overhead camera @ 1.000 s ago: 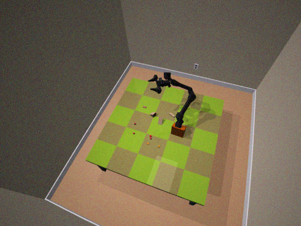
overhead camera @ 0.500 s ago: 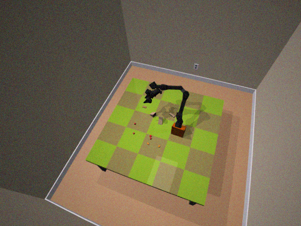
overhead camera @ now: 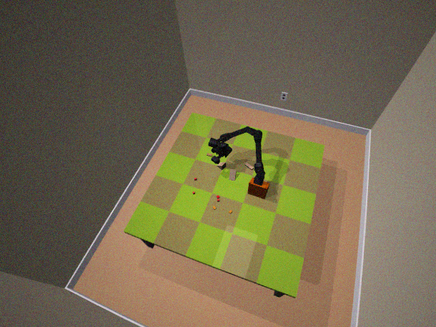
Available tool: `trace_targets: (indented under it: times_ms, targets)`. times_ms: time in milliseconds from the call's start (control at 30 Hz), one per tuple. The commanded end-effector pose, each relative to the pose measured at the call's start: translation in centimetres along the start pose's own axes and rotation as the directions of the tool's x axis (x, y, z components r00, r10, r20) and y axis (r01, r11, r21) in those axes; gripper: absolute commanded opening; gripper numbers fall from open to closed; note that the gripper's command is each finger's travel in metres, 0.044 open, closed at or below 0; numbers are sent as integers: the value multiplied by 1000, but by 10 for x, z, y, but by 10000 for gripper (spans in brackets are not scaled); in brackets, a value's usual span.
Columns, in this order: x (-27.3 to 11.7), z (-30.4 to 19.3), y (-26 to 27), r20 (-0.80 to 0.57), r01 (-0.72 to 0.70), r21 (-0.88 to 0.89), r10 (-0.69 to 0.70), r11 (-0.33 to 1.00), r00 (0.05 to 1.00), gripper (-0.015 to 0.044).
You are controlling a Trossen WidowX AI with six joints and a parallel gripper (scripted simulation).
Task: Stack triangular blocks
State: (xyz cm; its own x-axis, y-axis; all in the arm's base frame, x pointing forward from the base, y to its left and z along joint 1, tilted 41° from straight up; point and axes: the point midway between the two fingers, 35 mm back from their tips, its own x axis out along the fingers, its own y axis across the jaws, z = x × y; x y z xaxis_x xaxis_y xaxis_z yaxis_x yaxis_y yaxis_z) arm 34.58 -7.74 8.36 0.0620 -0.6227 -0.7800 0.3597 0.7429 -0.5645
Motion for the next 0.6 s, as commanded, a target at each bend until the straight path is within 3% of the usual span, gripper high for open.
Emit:
trace_targets:
  times_ms: [0,567]
  targets:
    - [8,-5,-7,-25,55,39,-54,998,998,440]
    - [27,-1,-6,-25,53,39,-52,998,998,440]
